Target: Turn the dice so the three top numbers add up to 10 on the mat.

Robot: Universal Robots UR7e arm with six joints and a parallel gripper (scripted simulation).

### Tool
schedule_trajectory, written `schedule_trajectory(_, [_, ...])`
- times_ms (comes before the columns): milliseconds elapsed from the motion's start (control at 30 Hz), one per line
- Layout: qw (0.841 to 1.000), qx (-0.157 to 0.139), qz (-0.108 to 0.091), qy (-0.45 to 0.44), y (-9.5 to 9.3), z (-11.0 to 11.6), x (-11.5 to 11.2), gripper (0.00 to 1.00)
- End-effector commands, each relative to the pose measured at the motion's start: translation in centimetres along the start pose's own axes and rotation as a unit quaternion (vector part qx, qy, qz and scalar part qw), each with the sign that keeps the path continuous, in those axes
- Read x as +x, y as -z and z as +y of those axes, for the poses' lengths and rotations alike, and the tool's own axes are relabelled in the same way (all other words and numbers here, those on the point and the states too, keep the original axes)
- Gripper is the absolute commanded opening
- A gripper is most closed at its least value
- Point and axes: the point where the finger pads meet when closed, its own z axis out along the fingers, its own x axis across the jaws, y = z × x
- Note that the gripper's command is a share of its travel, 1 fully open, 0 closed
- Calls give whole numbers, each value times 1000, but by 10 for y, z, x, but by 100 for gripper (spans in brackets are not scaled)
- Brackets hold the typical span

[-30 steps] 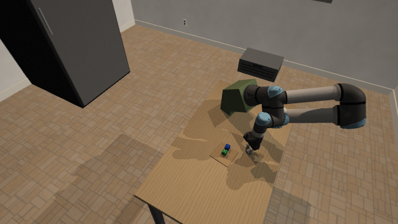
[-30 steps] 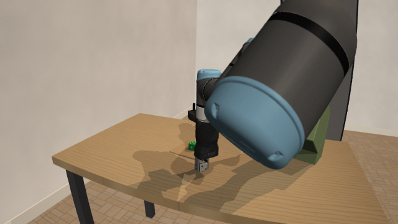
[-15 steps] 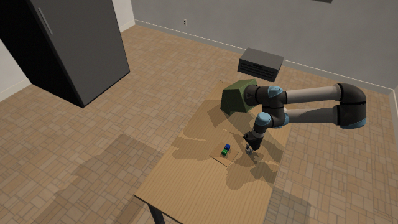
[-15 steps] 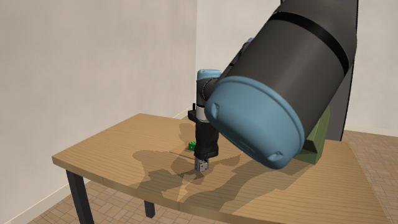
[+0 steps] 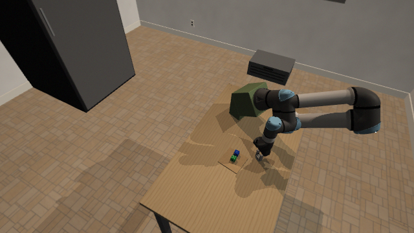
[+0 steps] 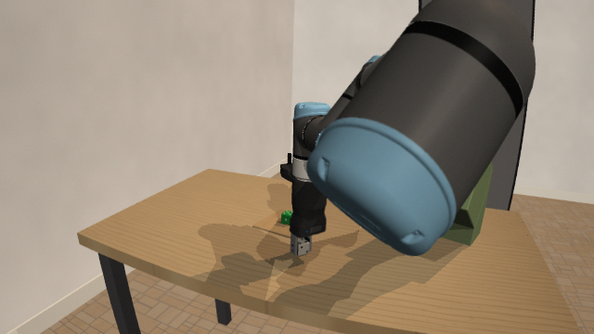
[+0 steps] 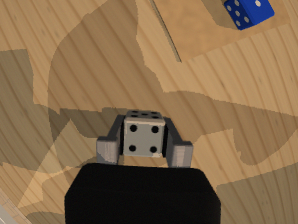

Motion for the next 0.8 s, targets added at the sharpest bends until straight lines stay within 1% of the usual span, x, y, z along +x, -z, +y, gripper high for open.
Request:
schedule_trajectory(0, [1000, 0, 0, 0, 4, 0, 0, 57])
schedule_trajectory(267, [1000, 0, 0, 0, 10, 0, 0, 57])
schedule_trajectory(633, [1000, 0, 0, 0, 32, 0, 0, 57])
schedule_trajectory(700, [1000, 0, 0, 0, 32, 0, 0, 57])
schedule_trajectory(767, [1000, 0, 0, 0, 37, 0, 0, 57])
